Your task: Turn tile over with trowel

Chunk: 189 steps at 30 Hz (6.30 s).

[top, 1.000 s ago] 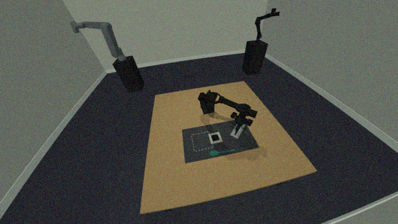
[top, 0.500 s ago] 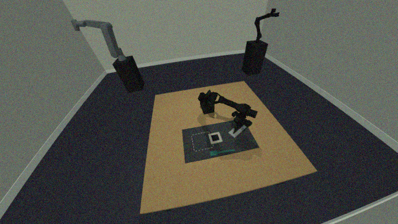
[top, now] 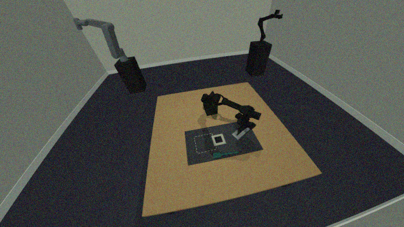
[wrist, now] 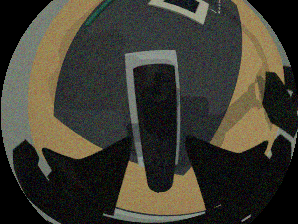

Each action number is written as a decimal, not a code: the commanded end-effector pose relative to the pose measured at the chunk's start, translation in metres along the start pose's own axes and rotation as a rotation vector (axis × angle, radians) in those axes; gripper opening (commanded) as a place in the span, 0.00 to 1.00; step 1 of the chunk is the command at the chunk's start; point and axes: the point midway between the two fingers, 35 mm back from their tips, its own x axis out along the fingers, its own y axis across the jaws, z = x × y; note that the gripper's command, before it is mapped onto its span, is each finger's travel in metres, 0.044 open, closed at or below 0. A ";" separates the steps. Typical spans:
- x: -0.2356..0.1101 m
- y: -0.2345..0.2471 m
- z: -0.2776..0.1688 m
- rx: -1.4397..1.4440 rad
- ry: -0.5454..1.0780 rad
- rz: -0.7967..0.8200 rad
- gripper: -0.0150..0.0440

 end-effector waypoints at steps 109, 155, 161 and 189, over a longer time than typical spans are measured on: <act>-0.025 -0.015 -0.009 -2.254 -0.712 0.515 0.76; 0.003 -0.032 0.025 -2.911 -1.343 0.044 0.76; 0.008 -0.024 0.025 -2.910 -1.343 0.043 0.76; 0.031 0.000 0.023 -2.909 -1.344 0.039 0.50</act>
